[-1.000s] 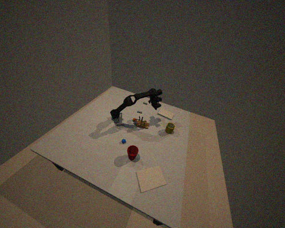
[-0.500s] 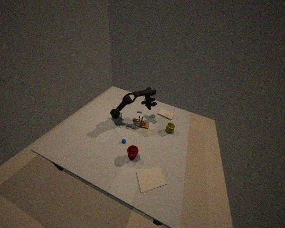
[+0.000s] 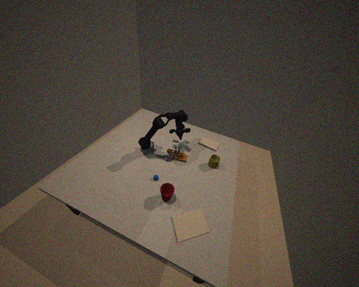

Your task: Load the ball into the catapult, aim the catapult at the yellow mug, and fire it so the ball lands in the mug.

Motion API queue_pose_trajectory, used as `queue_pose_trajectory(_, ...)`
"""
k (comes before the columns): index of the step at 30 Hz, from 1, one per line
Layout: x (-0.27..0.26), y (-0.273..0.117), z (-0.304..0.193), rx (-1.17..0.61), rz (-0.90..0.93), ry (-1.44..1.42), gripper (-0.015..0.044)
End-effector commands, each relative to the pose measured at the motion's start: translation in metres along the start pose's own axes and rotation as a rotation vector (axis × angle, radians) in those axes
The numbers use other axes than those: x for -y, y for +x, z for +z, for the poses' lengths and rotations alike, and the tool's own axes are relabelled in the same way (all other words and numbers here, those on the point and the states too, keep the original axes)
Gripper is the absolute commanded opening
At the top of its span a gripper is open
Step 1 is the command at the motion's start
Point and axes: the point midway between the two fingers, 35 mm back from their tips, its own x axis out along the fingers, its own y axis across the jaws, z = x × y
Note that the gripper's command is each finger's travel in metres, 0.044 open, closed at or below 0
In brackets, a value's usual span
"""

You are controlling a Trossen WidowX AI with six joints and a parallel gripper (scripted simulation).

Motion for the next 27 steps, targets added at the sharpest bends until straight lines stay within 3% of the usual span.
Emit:
queue_pose_trajectory(1, -0.015, 0.001, -0.005, -0.045, -0.012, -0.116, 0.0000)
queue_pose_trajectory(17, -0.076, 0.005, -0.043, -0.264, -0.023, -0.610, 0.0000)
queue_pose_trajectory(27, -0.080, 0.010, -0.042, -0.276, -0.022, -0.632, 0.0000)
